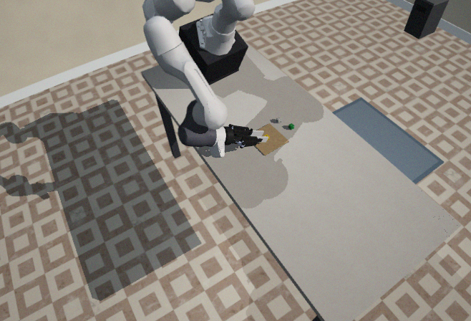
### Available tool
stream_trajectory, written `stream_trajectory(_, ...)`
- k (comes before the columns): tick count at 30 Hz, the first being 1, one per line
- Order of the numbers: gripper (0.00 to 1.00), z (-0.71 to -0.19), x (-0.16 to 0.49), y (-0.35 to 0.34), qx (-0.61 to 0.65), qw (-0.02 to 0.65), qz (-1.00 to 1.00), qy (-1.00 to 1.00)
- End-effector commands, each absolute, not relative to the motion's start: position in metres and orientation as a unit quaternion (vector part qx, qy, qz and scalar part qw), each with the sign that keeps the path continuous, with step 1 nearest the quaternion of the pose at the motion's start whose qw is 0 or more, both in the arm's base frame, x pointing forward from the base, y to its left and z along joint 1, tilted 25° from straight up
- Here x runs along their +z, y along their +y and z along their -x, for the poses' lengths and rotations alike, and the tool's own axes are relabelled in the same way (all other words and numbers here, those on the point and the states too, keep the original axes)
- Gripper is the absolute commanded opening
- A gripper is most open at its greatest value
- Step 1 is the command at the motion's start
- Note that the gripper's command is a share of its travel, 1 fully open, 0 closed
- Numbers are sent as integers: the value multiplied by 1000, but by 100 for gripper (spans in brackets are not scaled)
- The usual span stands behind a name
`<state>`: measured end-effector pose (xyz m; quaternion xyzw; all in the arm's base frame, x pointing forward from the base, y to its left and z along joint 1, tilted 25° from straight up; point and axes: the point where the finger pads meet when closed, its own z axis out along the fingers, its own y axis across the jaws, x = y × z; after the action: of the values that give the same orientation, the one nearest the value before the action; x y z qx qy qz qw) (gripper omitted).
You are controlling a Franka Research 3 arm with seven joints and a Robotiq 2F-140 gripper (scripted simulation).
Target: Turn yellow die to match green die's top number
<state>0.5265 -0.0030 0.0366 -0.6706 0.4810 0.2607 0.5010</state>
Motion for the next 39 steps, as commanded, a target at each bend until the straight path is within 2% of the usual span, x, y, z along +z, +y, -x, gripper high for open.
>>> stream_trajectory(1,21,-522,42,-9,265,501,673,475)
stream_trajectory(19,21,-517,54,-20,265,501,673,475)
stream_trajectory(30,21,-498,94,-25,265,501,673,475)
stream_trajectory(39,21,-496,100,-25,265,501,673,475)
